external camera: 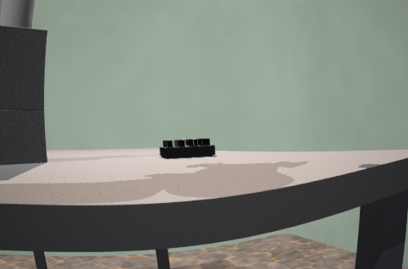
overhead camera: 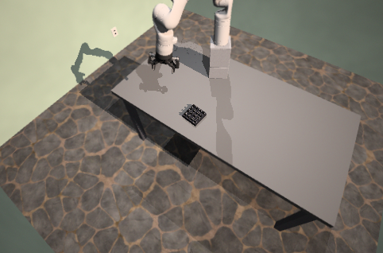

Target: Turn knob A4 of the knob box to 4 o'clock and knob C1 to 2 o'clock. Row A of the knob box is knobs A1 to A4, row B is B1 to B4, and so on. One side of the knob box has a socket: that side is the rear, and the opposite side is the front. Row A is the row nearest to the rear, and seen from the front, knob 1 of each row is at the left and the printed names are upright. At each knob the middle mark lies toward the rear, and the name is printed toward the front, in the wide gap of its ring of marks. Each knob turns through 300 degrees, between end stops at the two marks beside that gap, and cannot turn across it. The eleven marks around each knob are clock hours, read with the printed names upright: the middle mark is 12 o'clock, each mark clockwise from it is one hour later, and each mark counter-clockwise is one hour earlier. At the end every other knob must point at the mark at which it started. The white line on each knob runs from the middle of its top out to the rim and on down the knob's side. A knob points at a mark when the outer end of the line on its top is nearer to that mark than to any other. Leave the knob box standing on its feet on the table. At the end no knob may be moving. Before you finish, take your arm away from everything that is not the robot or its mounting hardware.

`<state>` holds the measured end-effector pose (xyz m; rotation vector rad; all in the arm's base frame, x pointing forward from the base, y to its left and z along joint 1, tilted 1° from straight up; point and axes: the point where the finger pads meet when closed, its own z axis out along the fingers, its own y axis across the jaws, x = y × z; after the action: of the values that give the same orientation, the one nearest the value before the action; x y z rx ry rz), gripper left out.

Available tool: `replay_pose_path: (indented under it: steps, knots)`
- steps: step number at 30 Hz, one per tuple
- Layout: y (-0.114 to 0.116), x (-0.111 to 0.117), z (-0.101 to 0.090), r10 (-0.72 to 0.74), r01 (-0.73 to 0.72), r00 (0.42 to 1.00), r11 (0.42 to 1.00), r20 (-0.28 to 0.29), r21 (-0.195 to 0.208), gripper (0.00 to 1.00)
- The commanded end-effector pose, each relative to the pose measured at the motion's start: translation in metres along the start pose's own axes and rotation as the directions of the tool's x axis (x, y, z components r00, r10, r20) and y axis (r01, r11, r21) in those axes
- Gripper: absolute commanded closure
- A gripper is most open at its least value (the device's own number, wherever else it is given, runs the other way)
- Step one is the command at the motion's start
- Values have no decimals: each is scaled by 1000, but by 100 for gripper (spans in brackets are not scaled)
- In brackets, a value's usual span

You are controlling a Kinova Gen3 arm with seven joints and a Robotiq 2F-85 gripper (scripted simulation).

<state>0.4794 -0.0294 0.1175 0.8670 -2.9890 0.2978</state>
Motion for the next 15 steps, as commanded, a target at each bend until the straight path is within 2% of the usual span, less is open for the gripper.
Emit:
replay_pose_path:
  steps: [1,6,8,15]
  knots:
    - [-1,-2,8,-50,50,999,999,-4,12,0]
    - [-1,-2,8,-50,50,999,999,-4,12,0]
    - [-2,-4,16,-111,111,994,993,-8,26,0]
    - [-2,-4,16,-111,111,994,993,-8,26,0]
